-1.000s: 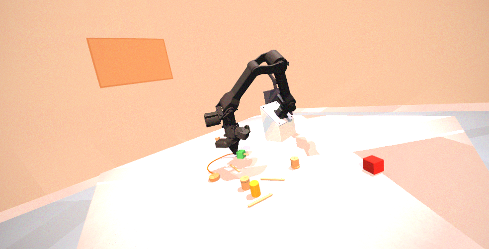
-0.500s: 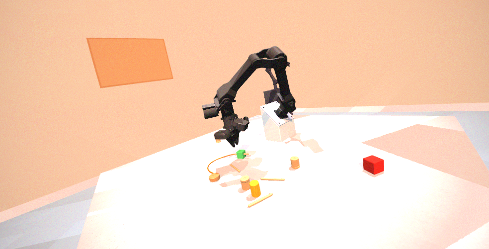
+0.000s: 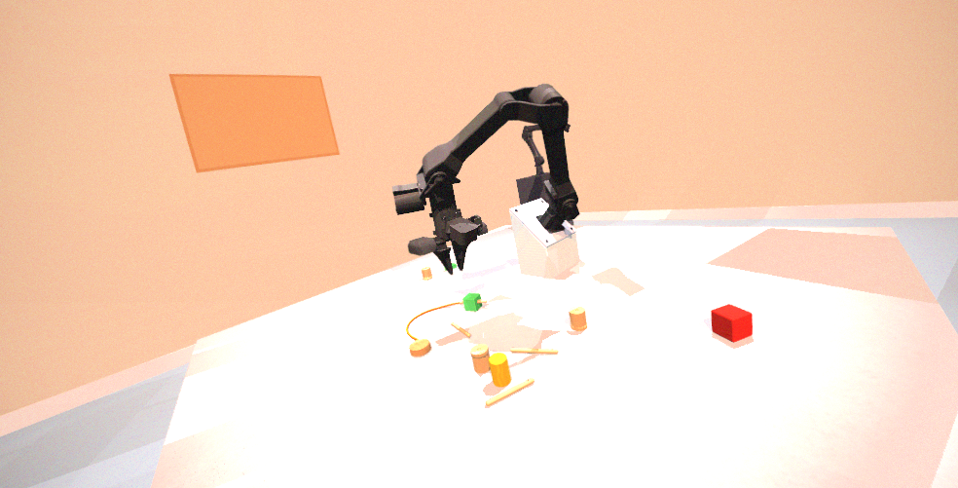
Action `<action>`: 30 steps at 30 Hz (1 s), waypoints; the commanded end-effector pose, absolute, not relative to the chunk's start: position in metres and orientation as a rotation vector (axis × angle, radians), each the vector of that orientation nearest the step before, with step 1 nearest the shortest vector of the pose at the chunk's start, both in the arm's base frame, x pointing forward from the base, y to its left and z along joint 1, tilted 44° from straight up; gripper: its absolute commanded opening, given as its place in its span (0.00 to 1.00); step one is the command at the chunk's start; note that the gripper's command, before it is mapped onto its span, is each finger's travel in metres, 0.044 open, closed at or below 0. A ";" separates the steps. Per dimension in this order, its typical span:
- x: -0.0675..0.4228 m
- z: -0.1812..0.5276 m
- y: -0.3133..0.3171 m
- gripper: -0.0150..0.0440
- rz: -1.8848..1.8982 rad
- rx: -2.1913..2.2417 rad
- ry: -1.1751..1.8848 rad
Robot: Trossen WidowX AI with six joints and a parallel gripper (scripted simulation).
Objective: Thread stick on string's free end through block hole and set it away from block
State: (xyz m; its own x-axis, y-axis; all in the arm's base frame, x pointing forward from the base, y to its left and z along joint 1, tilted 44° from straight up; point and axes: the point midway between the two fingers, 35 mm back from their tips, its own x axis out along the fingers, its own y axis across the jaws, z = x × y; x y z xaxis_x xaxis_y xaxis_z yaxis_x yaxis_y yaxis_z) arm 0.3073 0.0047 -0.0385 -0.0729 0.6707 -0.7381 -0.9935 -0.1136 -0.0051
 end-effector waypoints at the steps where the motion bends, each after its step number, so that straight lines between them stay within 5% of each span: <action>1: 0.302 -0.032 0.011 0.46 1.378 -0.362 0.919; 11: 0.294 -0.020 0.021 0.46 0.806 0.375 1.456; 30: 0.284 -0.008 0.034 0.46 -0.069 1.185 1.805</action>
State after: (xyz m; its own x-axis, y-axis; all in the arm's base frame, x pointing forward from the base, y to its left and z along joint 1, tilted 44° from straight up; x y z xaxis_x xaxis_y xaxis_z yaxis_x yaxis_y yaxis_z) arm 0.2988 0.0218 -0.0190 -0.0759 0.6686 -0.7397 0.0544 0.7435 0.6665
